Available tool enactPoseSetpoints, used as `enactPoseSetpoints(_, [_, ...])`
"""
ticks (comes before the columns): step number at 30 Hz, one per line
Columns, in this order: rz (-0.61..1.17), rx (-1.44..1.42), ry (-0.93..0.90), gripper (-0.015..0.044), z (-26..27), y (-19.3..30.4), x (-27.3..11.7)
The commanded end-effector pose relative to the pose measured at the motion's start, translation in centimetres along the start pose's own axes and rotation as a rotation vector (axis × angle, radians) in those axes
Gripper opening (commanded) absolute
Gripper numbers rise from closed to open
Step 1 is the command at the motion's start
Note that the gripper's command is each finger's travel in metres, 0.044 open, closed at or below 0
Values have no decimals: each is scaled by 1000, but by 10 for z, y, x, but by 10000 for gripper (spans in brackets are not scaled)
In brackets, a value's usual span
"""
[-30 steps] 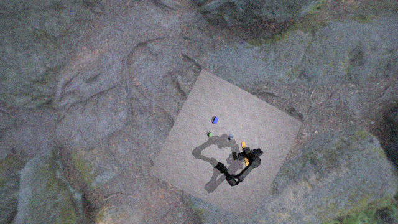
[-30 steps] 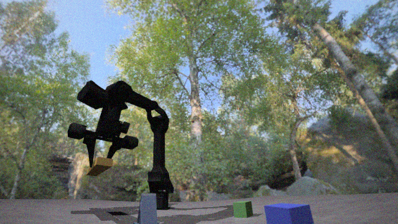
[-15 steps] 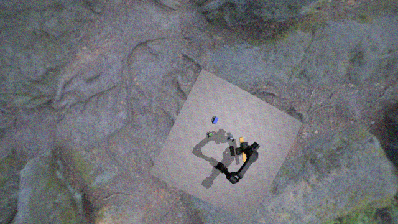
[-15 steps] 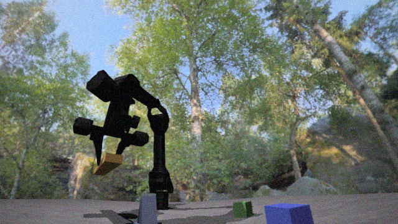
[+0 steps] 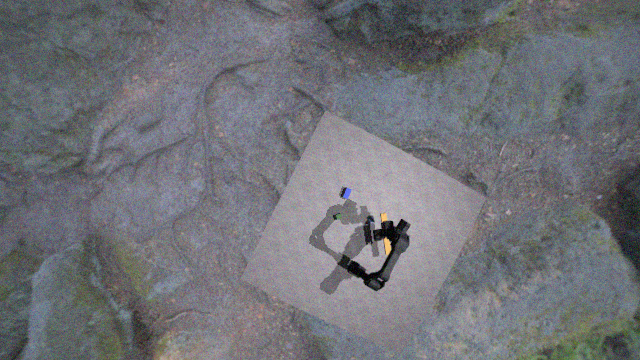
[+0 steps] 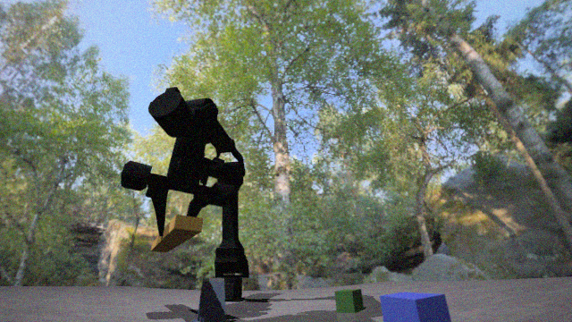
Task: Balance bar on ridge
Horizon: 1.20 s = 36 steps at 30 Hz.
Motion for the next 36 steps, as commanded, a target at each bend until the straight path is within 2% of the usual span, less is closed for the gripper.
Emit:
enactPoseSetpoints(1, [-7,11,1,0,9,-12,-2])
enactPoseSetpoints(20, [-12,57,-5,0,62,-59,-1])
enactPoseSetpoints(36, [-12,59,-5,0,65,-62,17])
Point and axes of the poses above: the point midway between the two fingers, 35 mm back from their tips, its own x axis out along the fingers, its own z axis across the jaws, y = z × x, the point moved 10 cm from there along -x, back along the fingers, and after that the axes turned 7 degrees about x, right-handed, at the moved point
